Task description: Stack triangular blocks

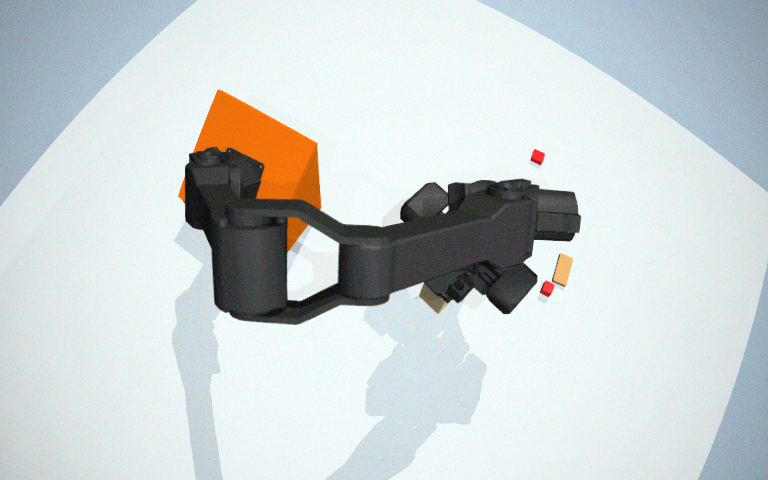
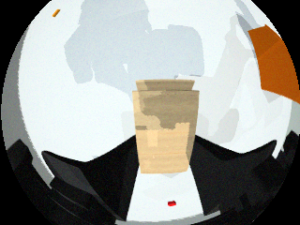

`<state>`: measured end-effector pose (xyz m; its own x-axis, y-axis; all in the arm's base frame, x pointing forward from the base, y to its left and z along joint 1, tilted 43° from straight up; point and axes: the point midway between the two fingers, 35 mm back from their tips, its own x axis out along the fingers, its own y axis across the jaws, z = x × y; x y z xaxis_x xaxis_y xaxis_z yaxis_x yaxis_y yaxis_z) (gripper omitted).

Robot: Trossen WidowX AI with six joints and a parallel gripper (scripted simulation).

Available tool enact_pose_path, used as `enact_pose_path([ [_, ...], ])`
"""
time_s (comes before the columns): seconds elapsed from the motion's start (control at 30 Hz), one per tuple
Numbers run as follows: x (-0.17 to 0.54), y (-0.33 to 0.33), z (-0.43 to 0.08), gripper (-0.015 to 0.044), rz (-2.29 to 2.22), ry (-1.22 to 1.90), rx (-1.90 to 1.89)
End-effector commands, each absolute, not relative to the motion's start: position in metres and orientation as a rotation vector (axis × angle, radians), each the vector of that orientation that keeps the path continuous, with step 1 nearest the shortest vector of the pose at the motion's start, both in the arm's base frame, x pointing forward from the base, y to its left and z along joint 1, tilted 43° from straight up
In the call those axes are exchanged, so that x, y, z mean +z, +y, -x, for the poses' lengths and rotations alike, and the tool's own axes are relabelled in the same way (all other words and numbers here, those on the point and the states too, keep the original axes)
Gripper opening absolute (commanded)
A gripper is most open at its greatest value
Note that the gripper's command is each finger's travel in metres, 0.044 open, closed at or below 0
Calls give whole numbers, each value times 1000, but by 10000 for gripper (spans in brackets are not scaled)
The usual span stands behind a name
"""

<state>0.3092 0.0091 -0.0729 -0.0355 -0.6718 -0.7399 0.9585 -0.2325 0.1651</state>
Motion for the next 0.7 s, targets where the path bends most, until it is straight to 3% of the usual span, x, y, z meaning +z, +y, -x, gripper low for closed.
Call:
enact_pose_path([
  [0.0,-74,6,-308,0,-853,452,-1611],
  [0.67,-76,1,-308,0,-850,452,-1609],
])
